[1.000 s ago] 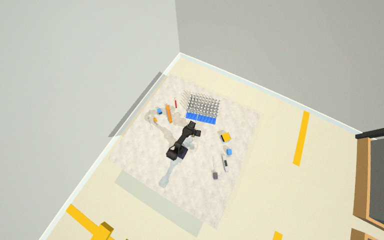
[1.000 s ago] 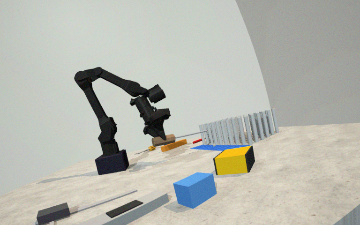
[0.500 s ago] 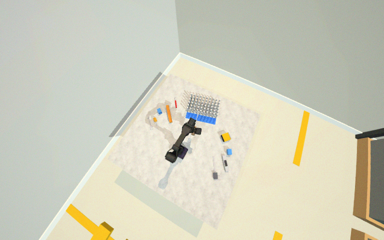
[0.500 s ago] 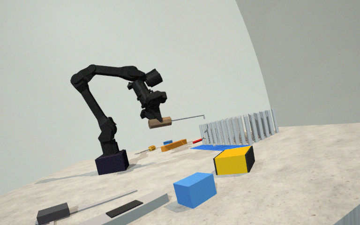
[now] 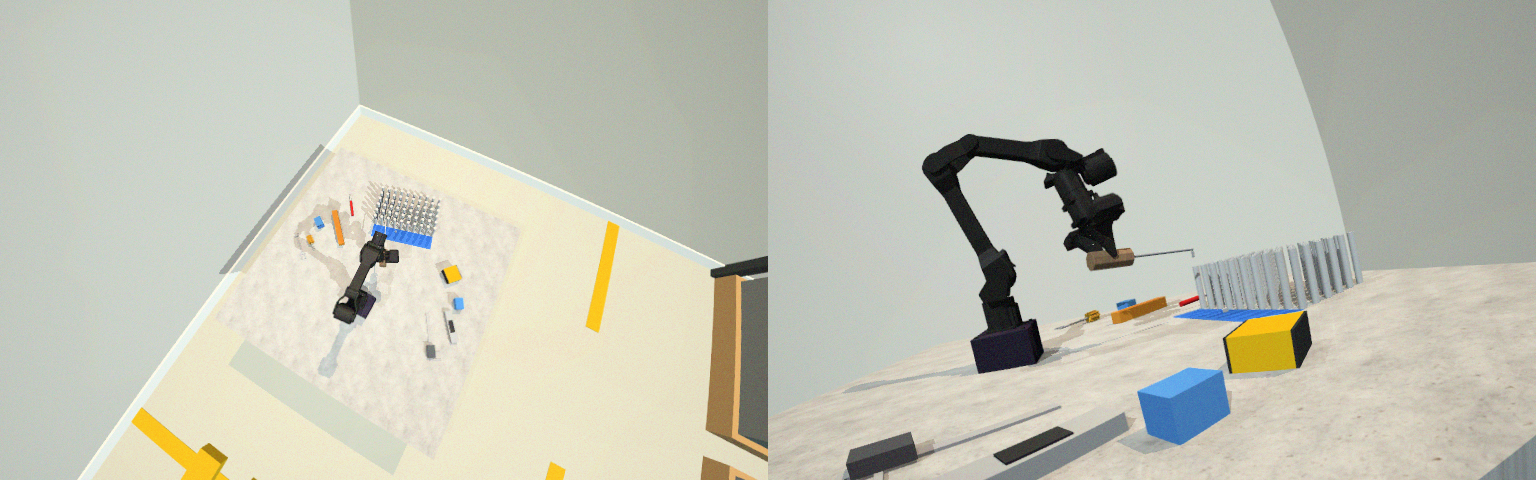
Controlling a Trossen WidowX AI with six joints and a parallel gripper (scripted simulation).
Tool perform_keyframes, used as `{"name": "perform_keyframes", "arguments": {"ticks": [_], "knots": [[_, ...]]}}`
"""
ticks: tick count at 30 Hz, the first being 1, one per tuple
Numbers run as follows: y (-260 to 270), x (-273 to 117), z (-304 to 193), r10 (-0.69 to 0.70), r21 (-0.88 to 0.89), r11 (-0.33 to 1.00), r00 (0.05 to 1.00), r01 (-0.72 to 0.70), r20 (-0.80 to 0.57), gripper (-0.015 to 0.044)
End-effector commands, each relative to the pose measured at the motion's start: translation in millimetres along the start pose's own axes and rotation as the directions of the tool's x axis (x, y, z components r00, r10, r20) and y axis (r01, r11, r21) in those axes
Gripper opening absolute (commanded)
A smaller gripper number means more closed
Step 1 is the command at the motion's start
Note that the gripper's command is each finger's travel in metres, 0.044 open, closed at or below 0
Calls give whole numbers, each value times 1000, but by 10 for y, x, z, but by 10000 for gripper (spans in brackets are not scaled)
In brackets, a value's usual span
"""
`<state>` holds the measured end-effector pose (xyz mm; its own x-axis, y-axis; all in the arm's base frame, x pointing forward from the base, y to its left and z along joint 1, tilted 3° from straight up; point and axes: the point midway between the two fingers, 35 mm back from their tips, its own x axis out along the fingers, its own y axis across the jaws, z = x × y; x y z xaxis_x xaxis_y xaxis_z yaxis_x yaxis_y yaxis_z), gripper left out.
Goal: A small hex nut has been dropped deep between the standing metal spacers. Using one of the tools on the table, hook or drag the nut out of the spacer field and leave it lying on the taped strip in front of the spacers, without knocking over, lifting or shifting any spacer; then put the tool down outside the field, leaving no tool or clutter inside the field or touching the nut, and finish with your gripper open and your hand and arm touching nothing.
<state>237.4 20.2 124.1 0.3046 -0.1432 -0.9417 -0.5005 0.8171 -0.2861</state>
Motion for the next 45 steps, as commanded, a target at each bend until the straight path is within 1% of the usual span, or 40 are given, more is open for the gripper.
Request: {"name": "perform_keyframes", "arguments": {"ticks": [1,6,10,20,26,33,39,45], "knots": [[100,-65,173,29,-80,996,999,-27,25,0],[252,-112,321,67,-167,984,997,-60,36,0],[374,-160,442,101,-287,954,994,-85,41,0],[751,-299,735,194,-587,799,980,-133,42,0],[1006,-387,879,247,-737,660,969,-144,32,0],[1331,-497,1015,306,-875,464,952,-138,11,0],[1622,-584,1090,347,-953,278,938,-117,-14,0],[1919,-662,1124,377,-993,87,925,-84,-45,0]]}}
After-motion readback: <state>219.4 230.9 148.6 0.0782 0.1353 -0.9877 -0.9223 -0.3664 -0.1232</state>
